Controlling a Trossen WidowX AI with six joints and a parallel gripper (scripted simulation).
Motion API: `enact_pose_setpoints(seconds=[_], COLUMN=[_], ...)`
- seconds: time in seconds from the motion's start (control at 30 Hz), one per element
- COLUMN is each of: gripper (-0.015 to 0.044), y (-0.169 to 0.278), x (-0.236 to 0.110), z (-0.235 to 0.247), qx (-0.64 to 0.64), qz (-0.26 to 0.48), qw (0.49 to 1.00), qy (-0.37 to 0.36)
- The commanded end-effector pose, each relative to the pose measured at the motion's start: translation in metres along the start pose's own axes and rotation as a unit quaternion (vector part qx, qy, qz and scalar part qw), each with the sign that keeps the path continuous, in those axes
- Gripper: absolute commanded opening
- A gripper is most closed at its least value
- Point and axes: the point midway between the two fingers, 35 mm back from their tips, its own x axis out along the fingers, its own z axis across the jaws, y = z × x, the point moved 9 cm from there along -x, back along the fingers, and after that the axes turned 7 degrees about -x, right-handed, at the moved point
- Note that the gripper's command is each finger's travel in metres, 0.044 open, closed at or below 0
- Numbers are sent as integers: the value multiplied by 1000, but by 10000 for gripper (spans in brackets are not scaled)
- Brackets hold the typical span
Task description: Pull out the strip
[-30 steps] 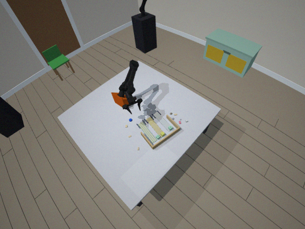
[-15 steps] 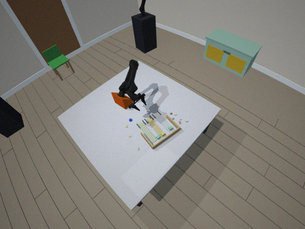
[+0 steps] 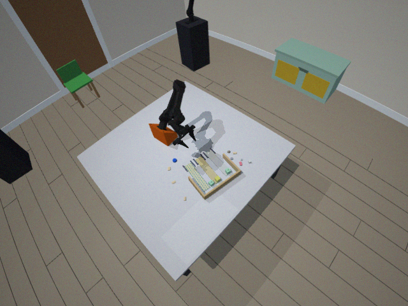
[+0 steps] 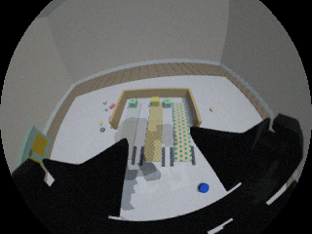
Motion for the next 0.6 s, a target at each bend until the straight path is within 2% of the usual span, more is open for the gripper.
enact_pose_setpoints(seconds=[0.0, 0.33, 0.57], gripper=[269, 6, 0], y=[-17, -51, -55], x=[24, 108, 151], z=[5, 47, 90], qx=[10, 51, 78], qz=[50, 244, 380], qw=[999, 968, 922], qy=[-10, -22, -14])
